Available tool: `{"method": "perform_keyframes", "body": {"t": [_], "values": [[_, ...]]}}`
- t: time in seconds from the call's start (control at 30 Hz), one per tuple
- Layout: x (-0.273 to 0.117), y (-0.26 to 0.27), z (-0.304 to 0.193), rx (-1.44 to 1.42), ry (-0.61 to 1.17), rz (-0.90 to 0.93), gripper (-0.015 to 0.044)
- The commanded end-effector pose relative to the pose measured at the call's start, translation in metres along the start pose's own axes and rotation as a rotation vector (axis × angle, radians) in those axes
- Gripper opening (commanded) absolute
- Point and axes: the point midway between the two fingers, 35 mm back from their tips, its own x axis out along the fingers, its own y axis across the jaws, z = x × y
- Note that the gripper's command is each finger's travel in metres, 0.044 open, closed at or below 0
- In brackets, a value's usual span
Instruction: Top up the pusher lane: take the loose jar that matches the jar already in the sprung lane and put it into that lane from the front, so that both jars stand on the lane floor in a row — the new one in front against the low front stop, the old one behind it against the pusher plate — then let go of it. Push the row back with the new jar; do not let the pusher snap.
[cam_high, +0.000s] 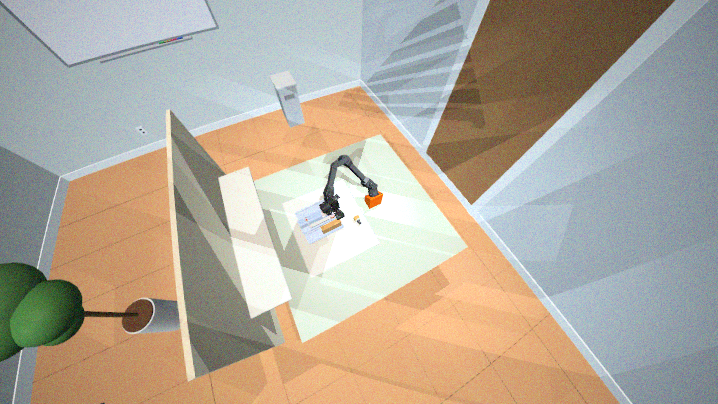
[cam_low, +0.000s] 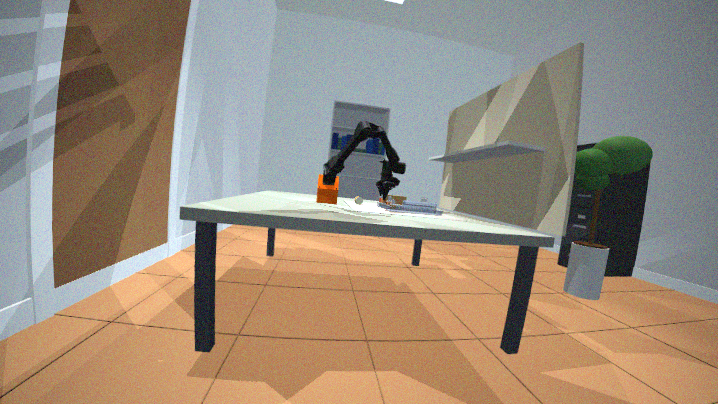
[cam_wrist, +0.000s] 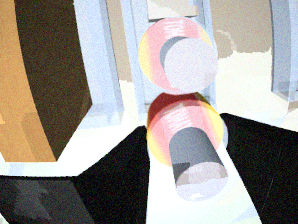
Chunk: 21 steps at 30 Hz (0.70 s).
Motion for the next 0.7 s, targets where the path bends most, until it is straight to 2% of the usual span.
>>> {"method": "perform_keyframes", "body": {"t": [0.0,0.67], "values": [[-0.0036,-0.0027,0.0126,0.021,-0.027,-0.001,0.0],[-0.0061,-0.0037,0.0217,0.022,-0.028,-0.001,0.0]]}}
